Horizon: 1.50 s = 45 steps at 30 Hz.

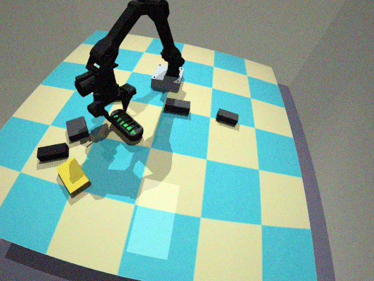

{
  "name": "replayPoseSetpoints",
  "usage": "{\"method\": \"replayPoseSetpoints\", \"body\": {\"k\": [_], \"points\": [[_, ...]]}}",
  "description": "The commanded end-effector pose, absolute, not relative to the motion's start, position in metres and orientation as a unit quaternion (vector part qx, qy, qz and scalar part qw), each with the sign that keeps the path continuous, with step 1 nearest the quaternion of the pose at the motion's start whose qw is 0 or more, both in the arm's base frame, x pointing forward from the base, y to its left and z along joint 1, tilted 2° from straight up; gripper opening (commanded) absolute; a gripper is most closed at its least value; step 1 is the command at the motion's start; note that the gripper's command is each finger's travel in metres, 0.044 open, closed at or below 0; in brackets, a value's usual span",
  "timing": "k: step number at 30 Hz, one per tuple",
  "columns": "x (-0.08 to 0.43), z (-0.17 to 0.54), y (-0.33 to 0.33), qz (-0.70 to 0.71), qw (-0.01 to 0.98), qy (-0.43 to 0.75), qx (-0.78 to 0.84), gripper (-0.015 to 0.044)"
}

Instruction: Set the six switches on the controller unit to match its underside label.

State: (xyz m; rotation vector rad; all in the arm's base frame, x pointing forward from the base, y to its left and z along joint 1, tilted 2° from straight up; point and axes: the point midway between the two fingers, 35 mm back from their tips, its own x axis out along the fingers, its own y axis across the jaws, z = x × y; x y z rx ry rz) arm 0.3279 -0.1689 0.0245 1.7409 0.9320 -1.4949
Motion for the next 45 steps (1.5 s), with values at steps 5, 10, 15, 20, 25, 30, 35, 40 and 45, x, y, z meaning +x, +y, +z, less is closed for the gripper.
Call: {"method": "replayPoseSetpoints", "body": {"k": [5,10,15,20,25,30,35,40,45], "points": [[0.328,0.024,-0.169,-0.569,0.327,0.357,0.665,0.0327],[0.328,0.024,-0.169,-0.569,0.327,0.357,0.665,0.0327],[0.329,0.025,-0.168,-0.569,0.327,0.357,0.665,0.0327],[0.329,0.029,-0.167,-0.569,0.327,0.357,0.665,0.0336],[0.330,0.030,-0.166,-0.569,0.327,0.357,0.664,0.0337],[0.330,0.032,-0.165,-0.571,0.328,0.356,0.663,0.0337],[0.331,0.034,-0.164,-0.572,0.329,0.355,0.662,0.0337],[0.332,0.037,-0.163,-0.574,0.330,0.355,0.661,0.0338],[0.332,0.040,-0.162,-0.575,0.331,0.354,0.659,0.0338]]}}
